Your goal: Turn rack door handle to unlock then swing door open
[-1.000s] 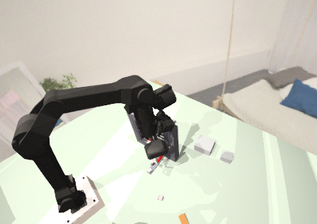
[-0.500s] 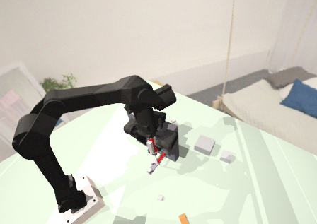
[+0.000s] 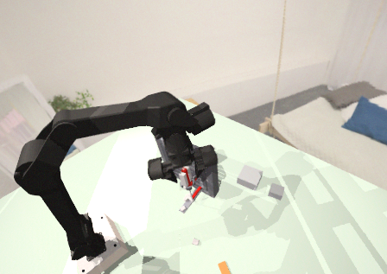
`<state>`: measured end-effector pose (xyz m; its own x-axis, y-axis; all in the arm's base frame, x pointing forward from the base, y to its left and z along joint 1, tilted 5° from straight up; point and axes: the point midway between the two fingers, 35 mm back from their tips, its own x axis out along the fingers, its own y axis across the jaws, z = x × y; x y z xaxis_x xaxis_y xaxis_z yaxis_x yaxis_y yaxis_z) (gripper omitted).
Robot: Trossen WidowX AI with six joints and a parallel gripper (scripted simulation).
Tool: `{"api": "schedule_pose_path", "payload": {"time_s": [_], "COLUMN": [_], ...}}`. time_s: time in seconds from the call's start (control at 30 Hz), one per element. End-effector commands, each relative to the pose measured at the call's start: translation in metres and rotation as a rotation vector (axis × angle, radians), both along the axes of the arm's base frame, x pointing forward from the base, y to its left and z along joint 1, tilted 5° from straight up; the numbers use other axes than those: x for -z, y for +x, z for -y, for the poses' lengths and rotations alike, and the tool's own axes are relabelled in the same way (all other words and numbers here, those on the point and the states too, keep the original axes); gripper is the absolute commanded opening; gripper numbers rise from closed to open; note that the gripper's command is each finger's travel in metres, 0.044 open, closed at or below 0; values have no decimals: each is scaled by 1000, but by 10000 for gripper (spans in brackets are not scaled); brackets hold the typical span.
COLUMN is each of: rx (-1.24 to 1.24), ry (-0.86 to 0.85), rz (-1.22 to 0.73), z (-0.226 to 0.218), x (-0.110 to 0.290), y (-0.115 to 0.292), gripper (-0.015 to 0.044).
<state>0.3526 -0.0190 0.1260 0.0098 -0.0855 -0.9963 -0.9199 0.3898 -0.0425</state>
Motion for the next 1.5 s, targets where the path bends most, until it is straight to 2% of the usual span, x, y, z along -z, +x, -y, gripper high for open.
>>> {"api": "schedule_pose_path", "payload": {"time_s": [0.0, 0.43, 0.97, 1.47], "rx": [-295, -904, -912, -912], "ry": [5, 0, 0, 0], "rz": [-27, -77, -77, -77], "z": [-2, -2, -2, -2], "x": [1, 1, 1, 1], "y": [0, 0, 0, 0], "gripper": [292, 292, 292, 192]}}
